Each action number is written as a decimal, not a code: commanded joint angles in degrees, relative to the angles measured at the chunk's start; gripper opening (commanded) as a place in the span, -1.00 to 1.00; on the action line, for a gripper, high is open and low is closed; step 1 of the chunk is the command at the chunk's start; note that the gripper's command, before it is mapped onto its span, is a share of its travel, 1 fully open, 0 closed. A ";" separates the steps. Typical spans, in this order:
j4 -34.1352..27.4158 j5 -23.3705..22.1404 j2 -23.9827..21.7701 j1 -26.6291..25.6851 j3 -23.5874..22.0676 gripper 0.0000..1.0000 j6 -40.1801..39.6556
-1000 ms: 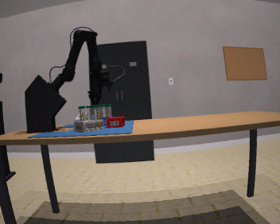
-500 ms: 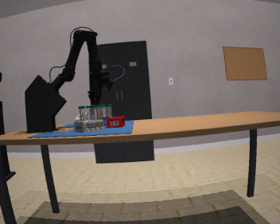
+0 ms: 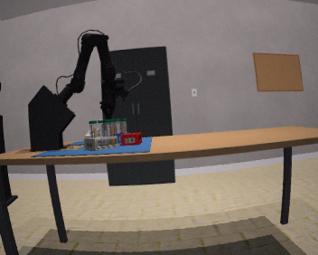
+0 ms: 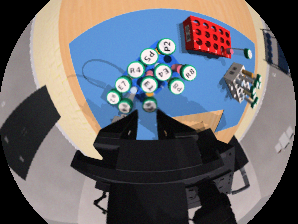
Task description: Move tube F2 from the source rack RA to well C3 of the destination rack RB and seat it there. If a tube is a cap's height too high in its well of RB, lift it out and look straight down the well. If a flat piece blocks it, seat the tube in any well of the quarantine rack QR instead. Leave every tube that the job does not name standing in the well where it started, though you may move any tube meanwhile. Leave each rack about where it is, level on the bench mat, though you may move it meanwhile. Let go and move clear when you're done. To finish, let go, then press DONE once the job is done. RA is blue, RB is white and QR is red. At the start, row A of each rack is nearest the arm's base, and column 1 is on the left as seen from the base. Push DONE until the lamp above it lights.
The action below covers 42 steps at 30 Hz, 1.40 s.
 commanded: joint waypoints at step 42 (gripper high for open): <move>-17.14 -7.43 -17.68 -12.77 4.09 -1.00 -15.41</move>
